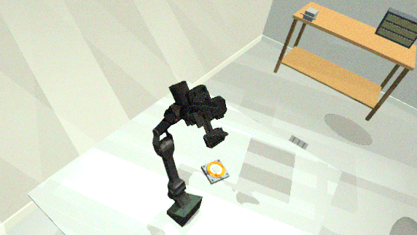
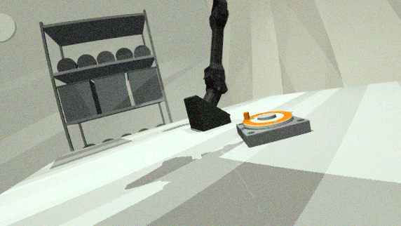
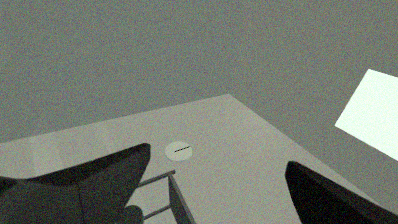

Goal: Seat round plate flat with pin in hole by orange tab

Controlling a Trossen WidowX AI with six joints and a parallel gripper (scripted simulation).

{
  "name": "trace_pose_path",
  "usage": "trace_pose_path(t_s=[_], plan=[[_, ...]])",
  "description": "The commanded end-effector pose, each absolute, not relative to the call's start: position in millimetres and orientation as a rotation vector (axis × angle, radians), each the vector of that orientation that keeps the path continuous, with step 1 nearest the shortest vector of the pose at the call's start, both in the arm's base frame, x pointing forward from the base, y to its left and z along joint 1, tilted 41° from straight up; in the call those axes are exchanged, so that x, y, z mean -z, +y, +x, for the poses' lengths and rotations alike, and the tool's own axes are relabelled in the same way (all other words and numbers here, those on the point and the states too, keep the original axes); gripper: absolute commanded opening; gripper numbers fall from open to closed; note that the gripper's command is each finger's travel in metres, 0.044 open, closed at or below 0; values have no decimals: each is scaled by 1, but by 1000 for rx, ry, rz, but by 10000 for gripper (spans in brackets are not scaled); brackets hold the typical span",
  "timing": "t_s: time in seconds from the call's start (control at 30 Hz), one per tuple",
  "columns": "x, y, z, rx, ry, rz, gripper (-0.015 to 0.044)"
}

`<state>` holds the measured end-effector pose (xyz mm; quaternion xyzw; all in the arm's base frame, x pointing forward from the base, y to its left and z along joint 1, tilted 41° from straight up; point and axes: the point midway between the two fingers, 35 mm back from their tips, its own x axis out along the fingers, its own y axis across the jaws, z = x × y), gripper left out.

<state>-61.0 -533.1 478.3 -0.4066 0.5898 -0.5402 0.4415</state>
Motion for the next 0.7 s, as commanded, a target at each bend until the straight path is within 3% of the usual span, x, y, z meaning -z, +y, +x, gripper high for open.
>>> trace_pose_path(t_s=[0.0, 0.1, 0.47, 0.67], plan=[[-476, -534, -56, 1324, 1460, -1016, 374], [-429, -546, 8, 1115, 1381, -1002, 295], [-303, -526, 139, 679, 1220, -786, 6], [-235, -484, 201, 439, 1170, -635, 0]])
